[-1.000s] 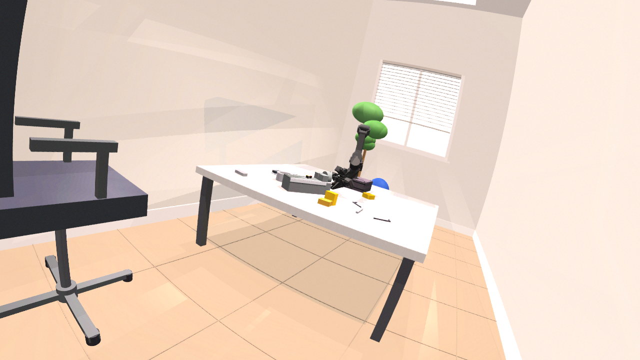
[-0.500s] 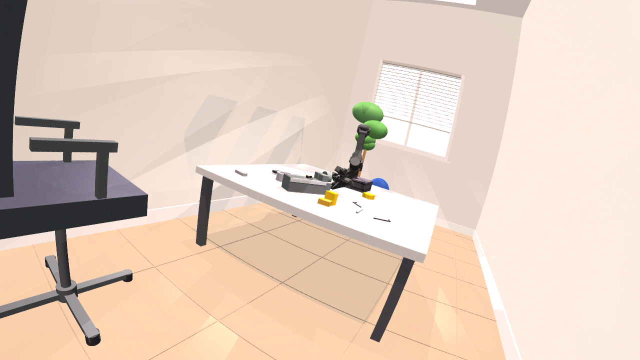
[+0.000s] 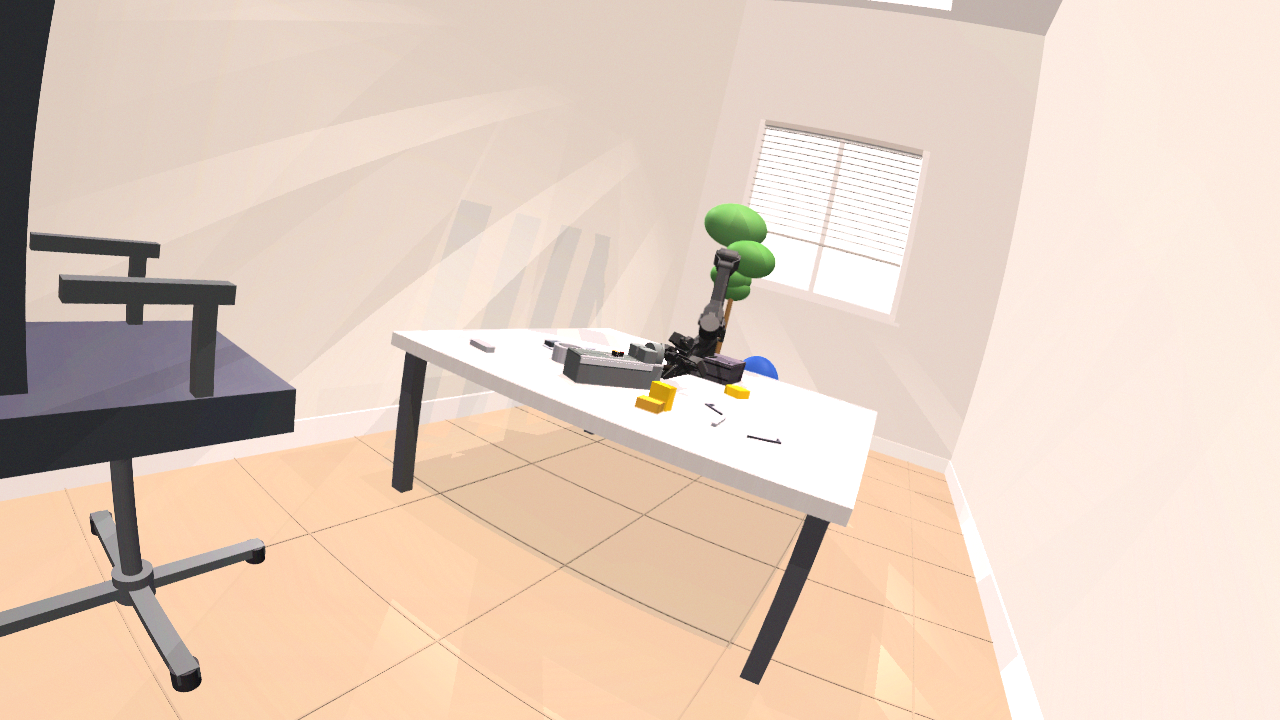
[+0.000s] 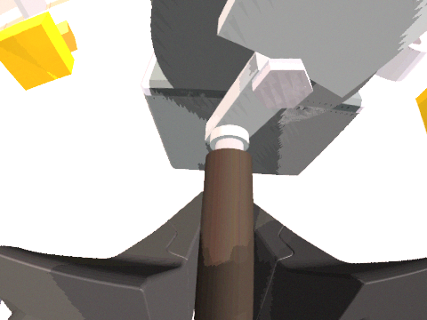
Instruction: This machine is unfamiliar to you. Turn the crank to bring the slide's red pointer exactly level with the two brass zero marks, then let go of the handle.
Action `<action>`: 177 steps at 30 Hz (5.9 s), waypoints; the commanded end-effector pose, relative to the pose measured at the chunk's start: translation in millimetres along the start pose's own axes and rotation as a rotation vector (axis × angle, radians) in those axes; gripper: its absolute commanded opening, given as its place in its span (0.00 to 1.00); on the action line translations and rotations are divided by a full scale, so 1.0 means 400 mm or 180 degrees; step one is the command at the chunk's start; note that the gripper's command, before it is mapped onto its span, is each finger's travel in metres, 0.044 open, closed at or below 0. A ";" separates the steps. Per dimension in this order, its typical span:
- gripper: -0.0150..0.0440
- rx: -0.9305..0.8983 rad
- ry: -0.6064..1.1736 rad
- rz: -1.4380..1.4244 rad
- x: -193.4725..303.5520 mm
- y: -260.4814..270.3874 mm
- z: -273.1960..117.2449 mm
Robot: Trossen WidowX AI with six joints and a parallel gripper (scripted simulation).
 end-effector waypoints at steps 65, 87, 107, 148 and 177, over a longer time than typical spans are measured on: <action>1.00 -0.0006 0.0010 0.0002 -0.041 0.009 -0.037; 1.00 0.0001 0.0018 -0.0009 -0.284 0.074 -0.283; 1.00 -0.0496 0.0506 -0.0634 -0.498 0.050 -0.116; 1.00 -0.0650 0.0529 -0.0765 -0.549 0.028 -0.079; 1.00 0.0067 0.0012 0.0003 -0.288 0.079 -0.286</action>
Point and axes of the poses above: the point midway between the two fingers, 35 mm back from their tips, its own z axis out along the fingers, its own y axis across the jaws, x = y × z, the point moved 1 cm from there along -z, back along the fingers, and after that the axes turned 14 degrees about z, right-handed, at the moved point
